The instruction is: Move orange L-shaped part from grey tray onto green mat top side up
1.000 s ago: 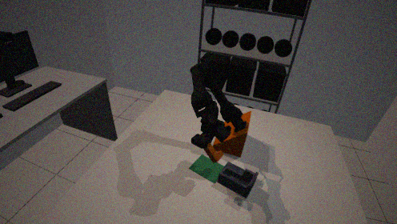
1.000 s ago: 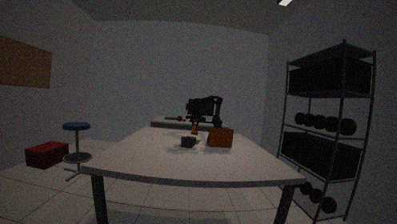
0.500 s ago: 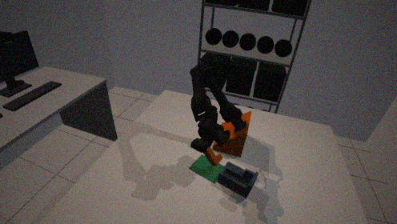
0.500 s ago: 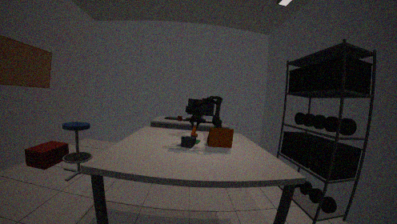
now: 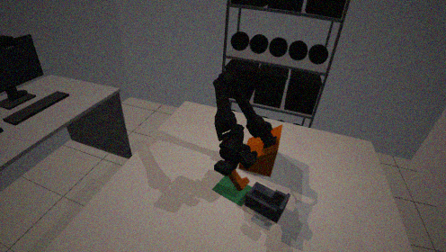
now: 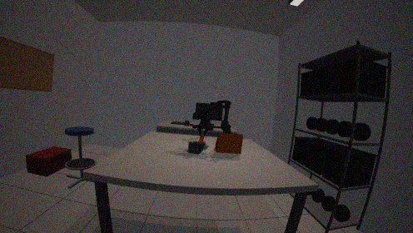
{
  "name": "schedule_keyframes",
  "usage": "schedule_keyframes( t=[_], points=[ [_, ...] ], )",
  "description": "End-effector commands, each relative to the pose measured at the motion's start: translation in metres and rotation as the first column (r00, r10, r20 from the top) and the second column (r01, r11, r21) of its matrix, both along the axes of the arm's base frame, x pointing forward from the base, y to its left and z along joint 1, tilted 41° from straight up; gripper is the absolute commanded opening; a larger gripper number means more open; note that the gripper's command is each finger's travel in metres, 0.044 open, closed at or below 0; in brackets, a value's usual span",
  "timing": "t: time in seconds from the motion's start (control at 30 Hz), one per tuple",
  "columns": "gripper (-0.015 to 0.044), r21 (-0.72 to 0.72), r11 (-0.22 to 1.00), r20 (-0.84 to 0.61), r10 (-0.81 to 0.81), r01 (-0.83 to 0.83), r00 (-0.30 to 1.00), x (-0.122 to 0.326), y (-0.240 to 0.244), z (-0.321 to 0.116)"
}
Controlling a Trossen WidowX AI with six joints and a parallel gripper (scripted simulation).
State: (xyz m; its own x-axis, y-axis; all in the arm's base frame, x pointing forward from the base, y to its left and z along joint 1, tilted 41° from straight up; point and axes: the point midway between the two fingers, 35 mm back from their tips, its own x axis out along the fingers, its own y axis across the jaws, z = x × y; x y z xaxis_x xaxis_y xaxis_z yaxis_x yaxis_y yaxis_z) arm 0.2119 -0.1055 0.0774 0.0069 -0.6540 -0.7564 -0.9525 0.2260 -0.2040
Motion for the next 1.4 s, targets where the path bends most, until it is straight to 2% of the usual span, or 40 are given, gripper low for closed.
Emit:
schedule_keyframes(
  t=[0.0, 0.87, 1.2, 1.37],
  points=[
    [0.0, -0.005, 1.0, -0.009, 0.004, -0.004, 1.0, -0.002, -0.004, -0.006],
    [0.0, -0.004, 1.0, -0.005, 0.0, 0.0, 1.0, -0.002, -0.016, -0.018],
    [0.0262, -0.003, 1.0, -0.005, 0.0, 0.0, 1.0, -0.001, -0.014, -0.017],
    [0.0394, 0.005, 1.0, -0.007, 0.002, -0.002, 1.0, 0.003, 0.014, 0.012]
  ],
)
